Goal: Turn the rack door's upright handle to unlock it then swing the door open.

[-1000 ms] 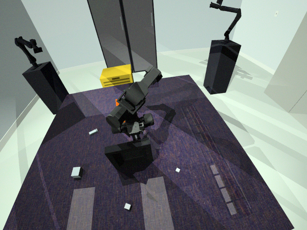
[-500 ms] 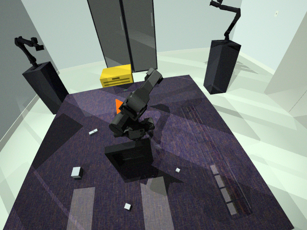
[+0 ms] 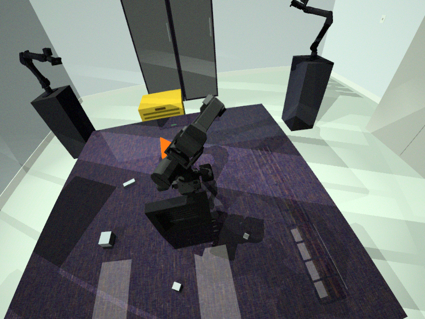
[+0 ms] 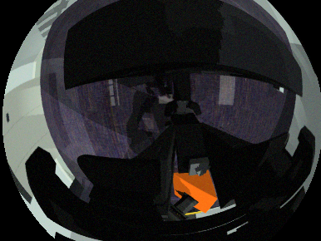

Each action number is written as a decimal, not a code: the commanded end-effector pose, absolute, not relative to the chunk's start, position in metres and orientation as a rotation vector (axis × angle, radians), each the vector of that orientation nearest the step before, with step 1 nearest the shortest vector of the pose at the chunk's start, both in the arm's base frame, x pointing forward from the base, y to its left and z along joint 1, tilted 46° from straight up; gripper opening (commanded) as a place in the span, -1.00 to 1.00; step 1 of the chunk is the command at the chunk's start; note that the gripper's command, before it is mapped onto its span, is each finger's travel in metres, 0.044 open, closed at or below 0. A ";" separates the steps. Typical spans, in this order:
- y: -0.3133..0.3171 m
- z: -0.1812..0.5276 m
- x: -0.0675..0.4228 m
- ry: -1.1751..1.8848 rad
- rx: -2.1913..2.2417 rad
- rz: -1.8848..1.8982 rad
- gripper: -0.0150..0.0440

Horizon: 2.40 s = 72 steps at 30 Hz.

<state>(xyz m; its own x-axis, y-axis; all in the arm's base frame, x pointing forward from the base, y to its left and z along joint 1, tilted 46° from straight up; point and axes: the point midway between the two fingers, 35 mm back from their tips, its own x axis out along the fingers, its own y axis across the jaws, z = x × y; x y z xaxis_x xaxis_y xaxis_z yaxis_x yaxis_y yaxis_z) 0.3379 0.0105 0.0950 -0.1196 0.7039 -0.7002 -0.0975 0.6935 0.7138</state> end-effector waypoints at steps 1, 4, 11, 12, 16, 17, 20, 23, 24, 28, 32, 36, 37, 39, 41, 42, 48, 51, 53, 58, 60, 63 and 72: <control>0.011 0.094 0.338 1.556 0.520 0.736 -0.38; 0.011 0.094 0.338 1.556 0.520 0.736 -0.45; 0.011 0.094 0.338 1.500 0.430 0.825 -0.46; 0.011 0.094 0.338 1.477 0.393 0.860 -0.46; 0.011 0.094 0.338 1.378 0.246 0.996 -0.46; 0.011 0.094 0.338 1.351 0.210 1.029 -0.46; 0.011 0.094 0.338 1.269 0.099 1.123 -0.46; 0.011 0.094 0.338 1.182 -0.012 1.213 -0.46; 0.011 0.094 0.338 1.152 -0.049 1.242 -0.46; 0.011 0.094 0.338 1.026 -0.196 1.352 -0.46; 0.011 0.094 0.338 0.892 -0.343 1.454 -0.46; 0.011 0.094 0.338 0.750 -0.489 1.546 -0.46; 0.011 0.094 0.338 0.714 -0.526 1.567 -0.46; 0.011 0.094 0.338 0.639 -0.598 1.608 -0.46; 0.011 0.094 0.338 0.562 -0.671 1.647 -0.46; 0.011 0.094 0.338 0.523 -0.707 1.665 -0.46; 0.011 0.094 0.338 0.306 -0.896 1.752 -0.46; 0.011 0.094 0.338 0.300 -0.902 1.754 -0.46; 0.011 0.094 0.338 0.300 -0.902 1.754 -0.46; 0.011 0.094 0.338 0.300 -0.902 1.754 -0.46; 0.011 0.094 0.338 0.300 -0.902 1.754 -0.46; 0.011 0.094 0.338 0.300 -0.902 1.754 -0.37; 0.011 0.094 0.338 0.300 -0.902 1.754 0.43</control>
<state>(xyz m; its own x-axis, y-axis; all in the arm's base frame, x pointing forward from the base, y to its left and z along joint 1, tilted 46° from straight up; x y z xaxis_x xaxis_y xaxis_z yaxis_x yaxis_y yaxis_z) 0.3375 0.0113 0.0949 -0.1212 0.7067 -0.6971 -0.8996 -0.3750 -0.2238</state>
